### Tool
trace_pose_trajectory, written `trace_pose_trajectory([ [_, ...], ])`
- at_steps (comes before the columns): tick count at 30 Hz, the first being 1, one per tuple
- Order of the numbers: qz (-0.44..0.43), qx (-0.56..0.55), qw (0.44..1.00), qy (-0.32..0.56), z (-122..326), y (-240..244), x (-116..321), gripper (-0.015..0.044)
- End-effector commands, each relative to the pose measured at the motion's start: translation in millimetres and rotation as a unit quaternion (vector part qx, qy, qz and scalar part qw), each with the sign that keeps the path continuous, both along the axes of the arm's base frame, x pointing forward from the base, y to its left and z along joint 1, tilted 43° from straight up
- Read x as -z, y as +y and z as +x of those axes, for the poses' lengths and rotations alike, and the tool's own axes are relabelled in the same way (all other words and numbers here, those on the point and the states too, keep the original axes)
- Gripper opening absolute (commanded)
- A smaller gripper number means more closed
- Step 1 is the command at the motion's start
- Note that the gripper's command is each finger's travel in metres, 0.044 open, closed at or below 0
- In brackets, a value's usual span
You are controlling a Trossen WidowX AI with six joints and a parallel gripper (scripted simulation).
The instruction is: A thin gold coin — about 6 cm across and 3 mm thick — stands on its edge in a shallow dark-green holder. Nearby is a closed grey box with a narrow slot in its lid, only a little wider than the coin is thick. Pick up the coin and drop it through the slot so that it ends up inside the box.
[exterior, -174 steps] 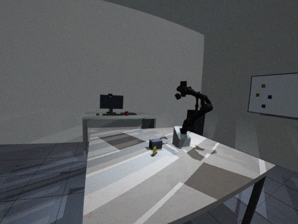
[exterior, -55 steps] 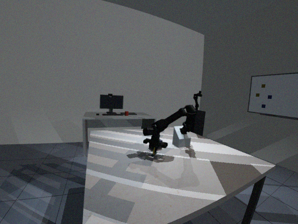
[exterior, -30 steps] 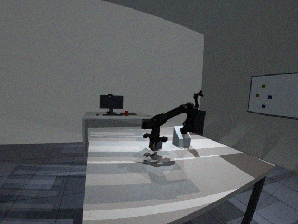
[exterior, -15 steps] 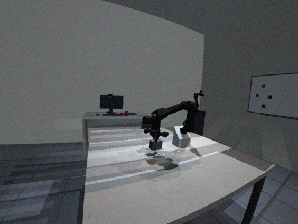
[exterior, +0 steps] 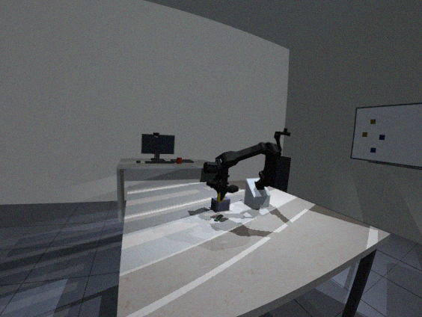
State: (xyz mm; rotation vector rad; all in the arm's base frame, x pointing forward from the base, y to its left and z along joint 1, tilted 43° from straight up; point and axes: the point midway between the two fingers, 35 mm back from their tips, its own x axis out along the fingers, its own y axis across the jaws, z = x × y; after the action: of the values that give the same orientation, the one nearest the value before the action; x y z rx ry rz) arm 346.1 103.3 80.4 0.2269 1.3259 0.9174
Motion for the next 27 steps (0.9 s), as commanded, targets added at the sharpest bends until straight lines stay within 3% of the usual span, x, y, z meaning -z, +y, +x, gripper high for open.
trace_pose_trajectory([
  [1, -0.001, 0.044, 0.998, 0.039, -2, -1, -2, 0.0],
  [8, -0.005, 0.123, 0.986, 0.113, -6, -2, -1, 0.0],
  [27, -0.009, 0.126, 0.985, 0.114, -14, -30, 24, 0.0],
])
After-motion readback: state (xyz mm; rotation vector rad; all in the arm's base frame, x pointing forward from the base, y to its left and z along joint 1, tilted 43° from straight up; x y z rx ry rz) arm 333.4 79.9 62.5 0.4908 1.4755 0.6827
